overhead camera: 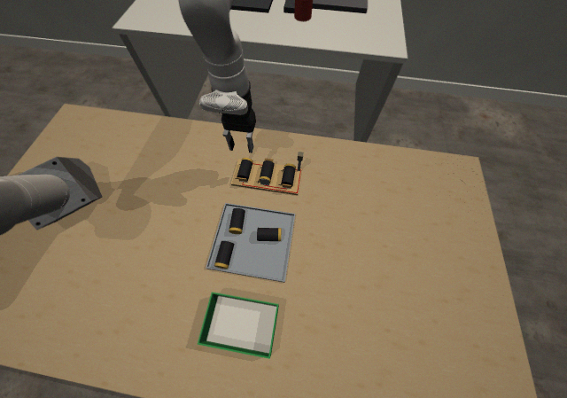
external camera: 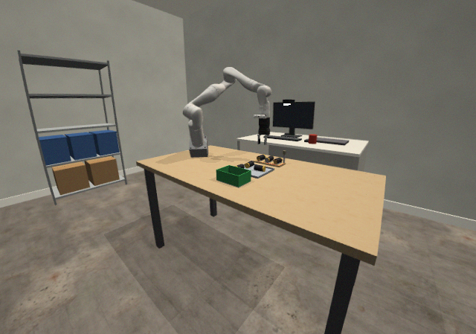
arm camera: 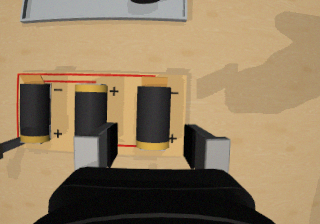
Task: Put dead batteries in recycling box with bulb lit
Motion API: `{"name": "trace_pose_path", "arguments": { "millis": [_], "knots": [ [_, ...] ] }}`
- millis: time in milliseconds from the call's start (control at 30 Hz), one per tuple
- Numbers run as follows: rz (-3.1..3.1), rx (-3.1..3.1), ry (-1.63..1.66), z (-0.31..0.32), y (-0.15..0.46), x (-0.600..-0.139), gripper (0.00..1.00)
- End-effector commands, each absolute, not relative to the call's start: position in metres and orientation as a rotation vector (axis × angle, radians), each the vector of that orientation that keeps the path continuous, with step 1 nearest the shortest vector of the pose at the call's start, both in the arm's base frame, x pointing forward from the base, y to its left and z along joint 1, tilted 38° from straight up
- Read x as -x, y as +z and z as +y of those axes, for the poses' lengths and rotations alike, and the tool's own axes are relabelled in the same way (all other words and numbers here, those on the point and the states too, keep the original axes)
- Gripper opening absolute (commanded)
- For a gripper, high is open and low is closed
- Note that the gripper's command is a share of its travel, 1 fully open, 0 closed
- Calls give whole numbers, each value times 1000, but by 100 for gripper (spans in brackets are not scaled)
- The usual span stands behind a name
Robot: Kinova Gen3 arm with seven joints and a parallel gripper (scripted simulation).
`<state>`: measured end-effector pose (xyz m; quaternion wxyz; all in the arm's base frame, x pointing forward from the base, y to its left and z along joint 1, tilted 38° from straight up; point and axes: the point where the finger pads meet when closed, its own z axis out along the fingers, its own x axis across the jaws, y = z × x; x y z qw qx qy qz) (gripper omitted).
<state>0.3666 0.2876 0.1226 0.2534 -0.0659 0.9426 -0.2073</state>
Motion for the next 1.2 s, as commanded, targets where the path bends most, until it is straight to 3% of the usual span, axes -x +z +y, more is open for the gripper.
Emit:
{"name": "trace_pose_path", "arguments": {
  "millis": [0, 167, 1167],
  "knots": [
    [2566, 160, -585, 270, 101, -380, 90],
    [2566, 160, -585, 260, 80, -393, 90],
    [2566, 160, -585, 260, 79, -394, 90]
  ]
}}
